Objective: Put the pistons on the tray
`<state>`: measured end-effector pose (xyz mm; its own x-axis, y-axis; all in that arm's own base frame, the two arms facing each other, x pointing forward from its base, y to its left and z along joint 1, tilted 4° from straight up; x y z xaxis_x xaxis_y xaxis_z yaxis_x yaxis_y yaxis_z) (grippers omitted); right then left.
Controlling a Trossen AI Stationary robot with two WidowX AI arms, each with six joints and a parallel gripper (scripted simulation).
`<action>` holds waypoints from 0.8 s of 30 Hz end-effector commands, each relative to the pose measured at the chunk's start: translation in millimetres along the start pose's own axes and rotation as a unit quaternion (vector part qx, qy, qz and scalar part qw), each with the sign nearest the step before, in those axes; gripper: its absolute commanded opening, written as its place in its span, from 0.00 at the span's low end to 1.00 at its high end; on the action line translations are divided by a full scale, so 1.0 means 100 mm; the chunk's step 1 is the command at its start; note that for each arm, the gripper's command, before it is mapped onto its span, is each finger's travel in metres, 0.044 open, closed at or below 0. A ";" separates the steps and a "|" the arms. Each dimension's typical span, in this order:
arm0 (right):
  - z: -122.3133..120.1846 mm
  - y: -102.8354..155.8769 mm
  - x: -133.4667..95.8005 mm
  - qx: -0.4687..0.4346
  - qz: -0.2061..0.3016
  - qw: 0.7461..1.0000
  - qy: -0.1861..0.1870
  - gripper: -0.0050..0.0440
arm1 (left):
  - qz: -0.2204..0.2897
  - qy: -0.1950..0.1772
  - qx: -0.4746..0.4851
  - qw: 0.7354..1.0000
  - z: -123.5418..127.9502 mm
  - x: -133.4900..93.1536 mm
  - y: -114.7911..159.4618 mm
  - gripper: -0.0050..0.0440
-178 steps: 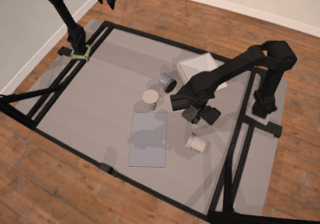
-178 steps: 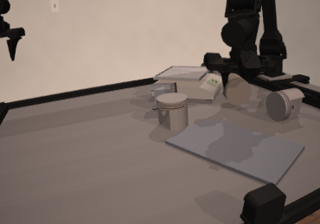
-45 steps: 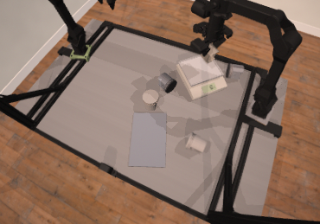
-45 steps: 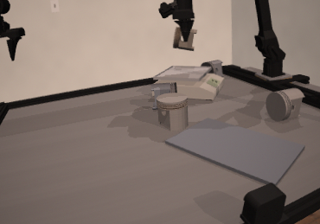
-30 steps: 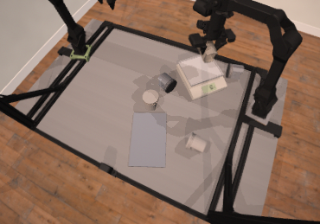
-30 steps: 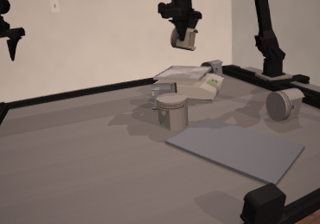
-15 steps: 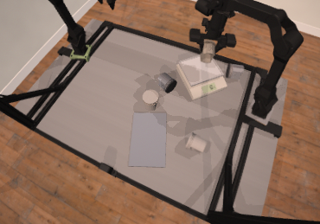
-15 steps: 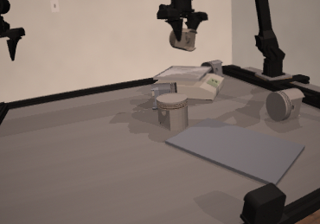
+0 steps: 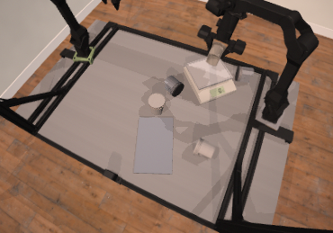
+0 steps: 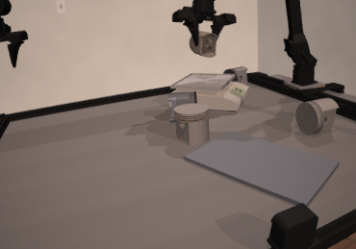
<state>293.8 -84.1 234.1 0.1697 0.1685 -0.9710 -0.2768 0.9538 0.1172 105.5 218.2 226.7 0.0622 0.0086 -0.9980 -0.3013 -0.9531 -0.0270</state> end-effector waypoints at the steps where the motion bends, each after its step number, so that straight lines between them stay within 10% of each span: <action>1: -0.02 0.02 -0.05 0.042 -0.001 0.999 -0.017 0.43 | 0.001 0.001 0.001 1.000 0.00 0.00 0.00 1.00; 24: -0.03 0.01 0.17 0.125 0.000 0.992 -0.032 0.43 | 0.001 0.001 0.001 1.000 0.00 0.00 0.00 1.00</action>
Point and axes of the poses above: on each arm, the point midway between the two fingers, 35 mm back from their tips, its own x axis out along the fingers, its own z axis across the jaws, y = z × x, the point moved 5 cm from there along -x, back along the fingers, and after that the axes turned 11 degrees about -x, right-handed, at the moved point
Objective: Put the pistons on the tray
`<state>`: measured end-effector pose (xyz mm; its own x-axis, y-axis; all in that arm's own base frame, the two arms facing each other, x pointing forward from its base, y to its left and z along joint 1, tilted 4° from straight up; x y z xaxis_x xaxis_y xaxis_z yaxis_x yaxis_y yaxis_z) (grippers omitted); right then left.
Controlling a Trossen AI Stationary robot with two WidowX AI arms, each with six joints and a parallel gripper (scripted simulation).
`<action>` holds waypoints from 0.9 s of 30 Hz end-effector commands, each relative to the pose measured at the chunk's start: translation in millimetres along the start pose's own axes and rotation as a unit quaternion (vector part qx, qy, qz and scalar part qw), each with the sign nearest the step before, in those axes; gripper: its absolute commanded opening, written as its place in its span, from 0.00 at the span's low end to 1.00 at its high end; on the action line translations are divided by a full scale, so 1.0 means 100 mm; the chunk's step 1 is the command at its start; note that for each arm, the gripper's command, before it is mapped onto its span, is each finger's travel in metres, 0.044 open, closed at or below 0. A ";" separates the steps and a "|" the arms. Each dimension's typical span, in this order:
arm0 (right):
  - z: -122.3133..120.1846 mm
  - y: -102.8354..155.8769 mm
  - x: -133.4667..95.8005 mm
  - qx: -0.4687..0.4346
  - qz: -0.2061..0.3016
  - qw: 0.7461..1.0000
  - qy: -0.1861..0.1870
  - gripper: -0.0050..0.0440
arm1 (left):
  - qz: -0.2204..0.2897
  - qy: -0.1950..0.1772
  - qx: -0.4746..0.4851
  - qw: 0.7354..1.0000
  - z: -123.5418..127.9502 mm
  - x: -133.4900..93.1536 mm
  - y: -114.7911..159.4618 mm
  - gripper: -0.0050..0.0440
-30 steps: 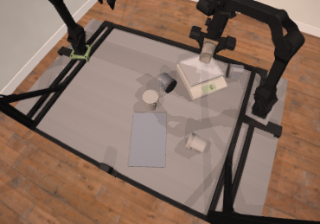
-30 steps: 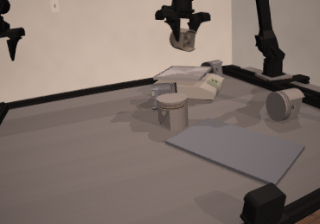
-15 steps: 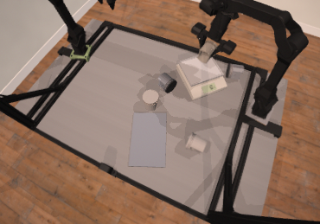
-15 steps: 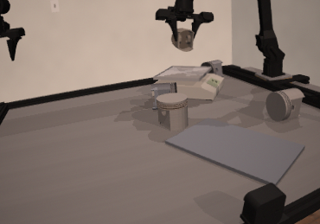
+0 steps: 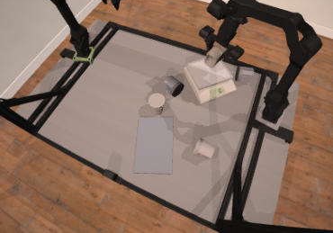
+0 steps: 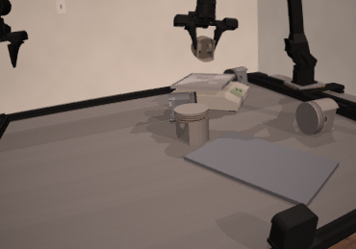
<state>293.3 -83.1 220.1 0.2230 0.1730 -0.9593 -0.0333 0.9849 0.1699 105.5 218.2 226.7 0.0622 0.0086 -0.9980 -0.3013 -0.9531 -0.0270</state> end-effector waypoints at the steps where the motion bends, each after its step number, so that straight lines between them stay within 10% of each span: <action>1: -0.01 0.02 0.05 0.000 0.002 1.000 -0.005 0.43 | 0.001 0.001 0.001 1.000 0.00 0.00 0.00 1.00; 27: -0.02 0.01 0.45 0.000 0.002 1.000 -0.005 0.43 | 0.001 0.001 0.001 1.000 0.00 0.00 0.00 1.00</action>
Point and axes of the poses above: on each arm, the point midway between the two fingers, 35 mm back from their tips, its own x axis out along the fingers, its own z axis across the jaws, y = z × x, the point moved 5 cm from there along -x, back along the fingers, and after that the axes turned 11 degrees about -x, right-handed, at the moved point
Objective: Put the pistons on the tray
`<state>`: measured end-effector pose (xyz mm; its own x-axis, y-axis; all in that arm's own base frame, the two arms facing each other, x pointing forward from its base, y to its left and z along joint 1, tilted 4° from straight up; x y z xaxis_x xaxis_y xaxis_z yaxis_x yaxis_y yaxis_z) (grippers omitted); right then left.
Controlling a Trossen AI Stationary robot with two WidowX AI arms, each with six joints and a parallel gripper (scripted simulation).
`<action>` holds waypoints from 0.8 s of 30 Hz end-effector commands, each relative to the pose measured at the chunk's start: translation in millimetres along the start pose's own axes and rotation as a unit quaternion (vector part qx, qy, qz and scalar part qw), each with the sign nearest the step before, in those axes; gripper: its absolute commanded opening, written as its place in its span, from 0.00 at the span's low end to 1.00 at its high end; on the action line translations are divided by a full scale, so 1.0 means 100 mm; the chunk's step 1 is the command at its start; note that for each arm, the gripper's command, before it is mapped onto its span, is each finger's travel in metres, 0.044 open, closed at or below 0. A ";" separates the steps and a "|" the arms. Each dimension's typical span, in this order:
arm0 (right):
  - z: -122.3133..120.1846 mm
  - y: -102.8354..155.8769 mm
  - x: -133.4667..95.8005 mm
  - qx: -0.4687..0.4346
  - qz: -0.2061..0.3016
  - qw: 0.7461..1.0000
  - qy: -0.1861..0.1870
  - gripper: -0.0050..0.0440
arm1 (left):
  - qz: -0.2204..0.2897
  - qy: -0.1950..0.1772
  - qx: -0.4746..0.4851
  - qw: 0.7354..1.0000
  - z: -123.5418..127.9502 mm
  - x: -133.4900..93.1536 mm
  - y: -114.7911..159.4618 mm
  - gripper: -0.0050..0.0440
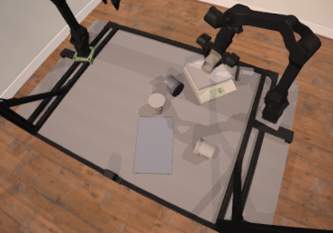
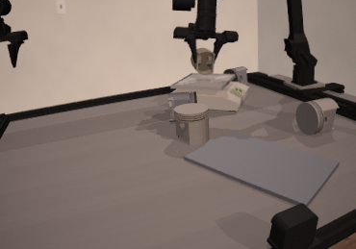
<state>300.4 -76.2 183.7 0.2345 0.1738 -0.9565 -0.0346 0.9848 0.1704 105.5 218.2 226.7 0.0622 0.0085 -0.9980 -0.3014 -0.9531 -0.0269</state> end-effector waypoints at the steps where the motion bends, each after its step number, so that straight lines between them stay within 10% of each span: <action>1: 0.00 0.00 0.07 0.000 0.002 1.000 0.001 0.43 | 0.001 0.001 0.001 1.000 0.00 0.00 0.00 1.00; 16: -0.01 0.00 0.21 0.000 0.002 1.000 0.001 0.43 | 0.001 0.001 0.001 1.000 0.00 0.00 0.00 1.00; 17: -0.01 0.00 0.20 0.000 0.002 1.000 0.001 0.87 | 0.001 0.001 0.001 1.000 0.00 0.00 0.00 1.00; 24: -0.01 0.00 0.20 0.000 0.002 1.000 0.001 0.87 | 0.001 0.001 0.001 1.000 0.00 0.00 0.00 1.00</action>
Point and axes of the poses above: on each arm, the point midway between the two fingers, 35 mm back from their tips, its own x axis out along the fingers, its own z axis across the jaws, y = z × x, the point moved 5 cm from there along -x, back along the fingers, and after that the axes turned 11 degrees about -x, right-handed, at the moved point
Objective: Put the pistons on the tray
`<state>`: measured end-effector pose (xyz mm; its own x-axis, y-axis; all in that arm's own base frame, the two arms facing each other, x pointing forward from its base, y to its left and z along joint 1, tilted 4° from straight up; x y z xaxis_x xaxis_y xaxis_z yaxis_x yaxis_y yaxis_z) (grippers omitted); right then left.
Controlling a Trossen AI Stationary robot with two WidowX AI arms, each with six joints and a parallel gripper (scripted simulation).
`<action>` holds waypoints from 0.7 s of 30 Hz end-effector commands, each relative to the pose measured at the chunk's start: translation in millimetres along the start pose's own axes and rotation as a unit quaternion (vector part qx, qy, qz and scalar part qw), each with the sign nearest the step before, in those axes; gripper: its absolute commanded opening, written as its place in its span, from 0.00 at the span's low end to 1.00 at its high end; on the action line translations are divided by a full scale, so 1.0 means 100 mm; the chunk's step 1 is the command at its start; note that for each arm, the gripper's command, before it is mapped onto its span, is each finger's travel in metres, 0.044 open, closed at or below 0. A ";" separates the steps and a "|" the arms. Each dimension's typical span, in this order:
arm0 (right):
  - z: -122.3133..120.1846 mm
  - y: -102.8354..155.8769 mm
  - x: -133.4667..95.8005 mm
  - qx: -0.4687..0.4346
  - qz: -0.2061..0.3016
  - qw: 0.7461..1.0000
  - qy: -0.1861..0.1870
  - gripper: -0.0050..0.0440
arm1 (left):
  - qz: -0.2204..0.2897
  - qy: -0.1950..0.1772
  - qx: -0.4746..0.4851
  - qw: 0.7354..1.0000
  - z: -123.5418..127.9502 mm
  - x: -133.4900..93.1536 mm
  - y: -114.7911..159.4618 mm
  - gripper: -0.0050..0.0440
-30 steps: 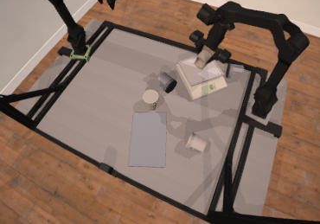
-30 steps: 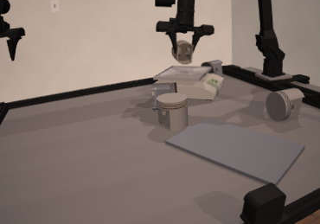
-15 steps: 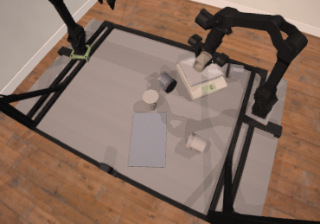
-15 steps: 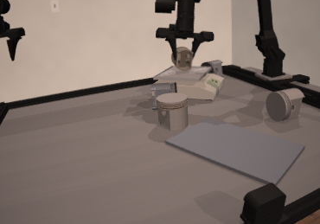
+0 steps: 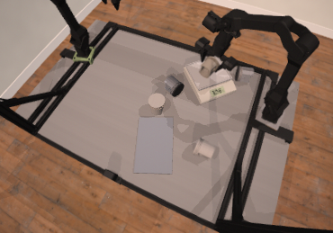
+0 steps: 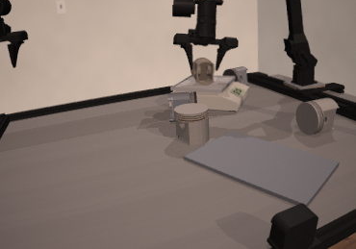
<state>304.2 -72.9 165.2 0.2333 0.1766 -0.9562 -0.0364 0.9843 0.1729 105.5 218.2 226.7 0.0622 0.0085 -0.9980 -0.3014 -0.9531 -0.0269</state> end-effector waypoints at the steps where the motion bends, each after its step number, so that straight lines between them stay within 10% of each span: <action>1: 0.00 0.00 0.01 0.001 0.000 1.000 0.001 0.87 | 0.001 0.001 0.001 1.000 0.00 0.00 0.00 1.00; 21: 0.00 0.00 -0.09 0.001 0.000 1.000 0.001 0.87 | 0.001 0.001 0.001 1.000 0.00 0.00 0.00 1.00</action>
<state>302.3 -72.9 166.4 0.2238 0.1794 -0.9580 -0.0328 0.9838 0.1765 105.6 218.2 226.7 0.0622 0.0085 -0.9980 -0.3014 -0.9531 -0.0269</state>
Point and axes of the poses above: on each arm, the point midway between the two fingers, 35 mm back from their tips, its own x axis out along the fingers, its own z axis across the jaws, y = z × x, the point moved 5 cm from there along -x, back along the fingers, and after that the axes turned 11 degrees about -x, right-handed, at the moved point
